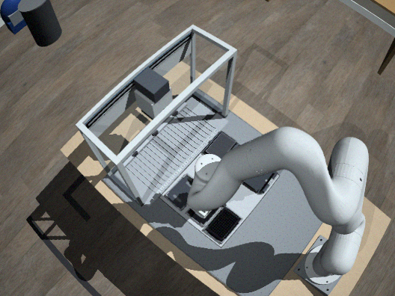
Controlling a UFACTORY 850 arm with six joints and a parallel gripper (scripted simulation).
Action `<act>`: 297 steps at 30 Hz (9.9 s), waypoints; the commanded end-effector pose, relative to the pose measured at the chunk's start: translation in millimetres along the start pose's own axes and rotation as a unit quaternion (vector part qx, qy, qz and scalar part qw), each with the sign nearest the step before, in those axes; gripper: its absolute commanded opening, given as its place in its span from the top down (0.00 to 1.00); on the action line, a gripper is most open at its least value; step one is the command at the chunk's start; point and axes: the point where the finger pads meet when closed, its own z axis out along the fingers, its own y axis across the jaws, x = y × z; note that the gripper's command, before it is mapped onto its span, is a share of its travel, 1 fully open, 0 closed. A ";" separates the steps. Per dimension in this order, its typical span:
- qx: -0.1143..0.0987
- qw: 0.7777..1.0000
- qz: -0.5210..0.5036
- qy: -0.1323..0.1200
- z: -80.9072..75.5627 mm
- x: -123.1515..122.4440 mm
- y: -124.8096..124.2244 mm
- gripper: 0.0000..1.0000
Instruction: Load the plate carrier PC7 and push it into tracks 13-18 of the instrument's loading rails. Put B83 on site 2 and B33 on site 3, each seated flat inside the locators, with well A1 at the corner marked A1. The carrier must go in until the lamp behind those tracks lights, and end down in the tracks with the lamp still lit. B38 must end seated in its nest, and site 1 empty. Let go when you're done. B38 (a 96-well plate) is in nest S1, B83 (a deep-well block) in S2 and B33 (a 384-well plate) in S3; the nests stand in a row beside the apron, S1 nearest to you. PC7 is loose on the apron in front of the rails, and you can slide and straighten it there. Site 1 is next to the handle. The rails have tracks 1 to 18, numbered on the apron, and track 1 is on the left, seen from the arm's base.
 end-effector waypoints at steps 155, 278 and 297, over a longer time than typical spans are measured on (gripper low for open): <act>0.001 1.000 -0.004 0.000 70.7 258.4 -14.7 1.00; 0.001 1.000 -0.004 0.000 110.3 258.4 -14.7 0.00; 0.001 1.000 -0.004 0.000 83.6 258.4 -14.7 0.00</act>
